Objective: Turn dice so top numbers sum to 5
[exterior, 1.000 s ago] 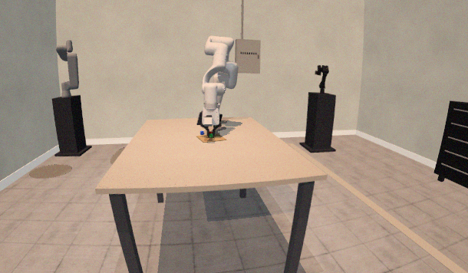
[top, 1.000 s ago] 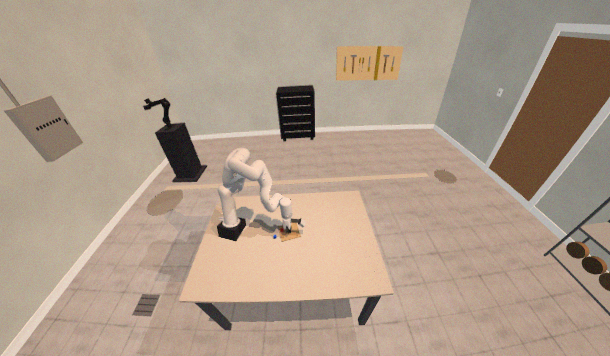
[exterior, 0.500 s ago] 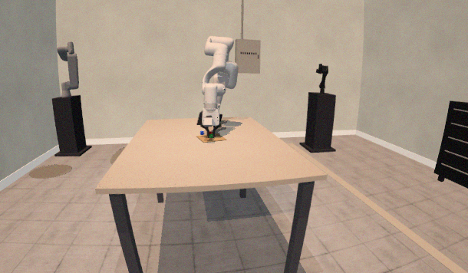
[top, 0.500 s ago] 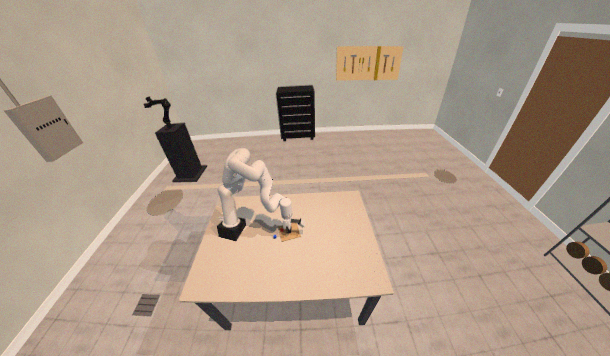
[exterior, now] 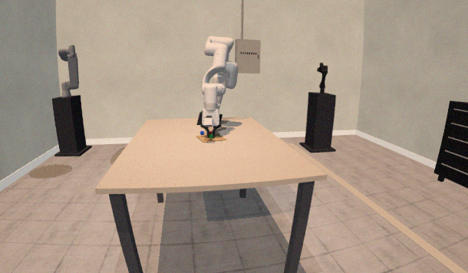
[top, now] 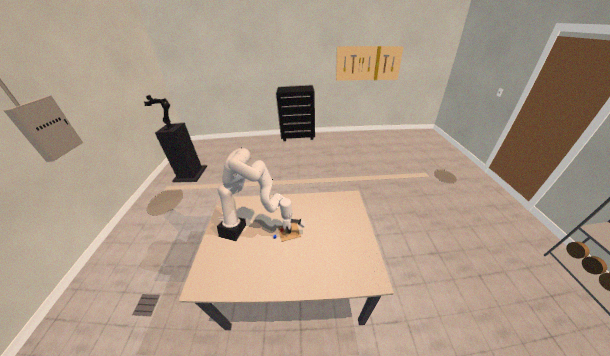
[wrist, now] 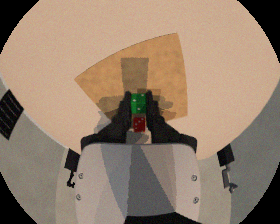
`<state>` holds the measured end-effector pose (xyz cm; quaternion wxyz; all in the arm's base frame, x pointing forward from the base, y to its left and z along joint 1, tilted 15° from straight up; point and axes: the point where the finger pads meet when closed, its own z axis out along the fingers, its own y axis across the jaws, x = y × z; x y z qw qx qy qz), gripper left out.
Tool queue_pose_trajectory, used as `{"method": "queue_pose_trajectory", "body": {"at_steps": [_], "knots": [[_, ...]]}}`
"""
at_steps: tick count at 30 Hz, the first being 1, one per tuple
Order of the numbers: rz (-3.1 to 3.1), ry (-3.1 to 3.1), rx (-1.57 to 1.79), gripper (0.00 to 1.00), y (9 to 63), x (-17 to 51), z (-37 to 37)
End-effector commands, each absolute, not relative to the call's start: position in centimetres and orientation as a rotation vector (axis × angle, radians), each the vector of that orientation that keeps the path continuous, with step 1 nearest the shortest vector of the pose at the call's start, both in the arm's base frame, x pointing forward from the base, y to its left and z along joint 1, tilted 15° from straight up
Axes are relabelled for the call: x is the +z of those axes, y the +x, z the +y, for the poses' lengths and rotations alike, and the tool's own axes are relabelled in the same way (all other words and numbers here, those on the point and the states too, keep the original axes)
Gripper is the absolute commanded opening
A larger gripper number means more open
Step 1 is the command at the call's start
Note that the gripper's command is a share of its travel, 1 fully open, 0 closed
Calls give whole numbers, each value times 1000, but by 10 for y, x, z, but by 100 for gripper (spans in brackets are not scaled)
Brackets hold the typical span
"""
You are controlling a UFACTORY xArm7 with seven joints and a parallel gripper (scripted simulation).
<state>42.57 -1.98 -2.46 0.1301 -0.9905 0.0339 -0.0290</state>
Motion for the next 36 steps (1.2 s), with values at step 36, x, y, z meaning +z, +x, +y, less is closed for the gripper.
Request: {"method": "queue_pose_trajectory", "body": {"at_steps": [36], "knots": [[100,-2879,-89,32,427,-24,-21]]}}
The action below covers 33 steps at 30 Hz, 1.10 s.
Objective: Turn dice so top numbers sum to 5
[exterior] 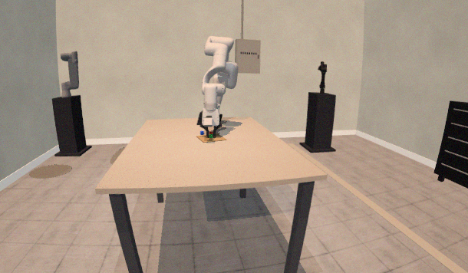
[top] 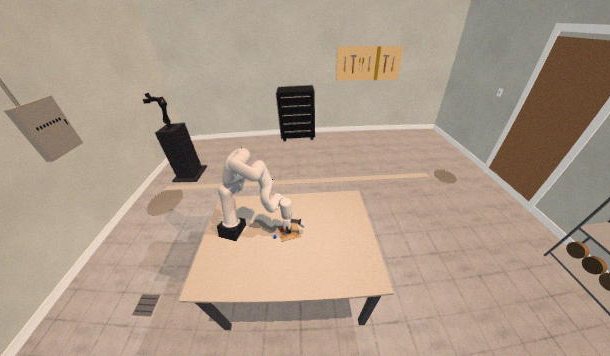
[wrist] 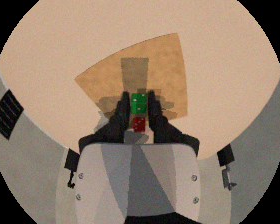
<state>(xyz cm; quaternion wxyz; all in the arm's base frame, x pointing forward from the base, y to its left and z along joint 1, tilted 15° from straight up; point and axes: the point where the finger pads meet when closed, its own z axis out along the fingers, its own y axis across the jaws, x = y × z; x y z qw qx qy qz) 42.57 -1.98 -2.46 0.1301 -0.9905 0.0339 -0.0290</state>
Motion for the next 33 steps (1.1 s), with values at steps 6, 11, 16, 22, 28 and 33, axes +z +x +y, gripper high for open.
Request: {"method": "queue_pose_trajectory", "body": {"at_steps": [6,11,16,22,28,33], "knots": [[100,-2879,-89,36,427,-24,-21],[100,-2879,-89,36,427,-24,-21],[100,-2879,-89,36,427,-23,-21],[100,-2879,-89,36,426,-9,-25],[100,-2879,-89,36,424,21,-32],[100,-2879,-89,36,423,37,-37]]}}
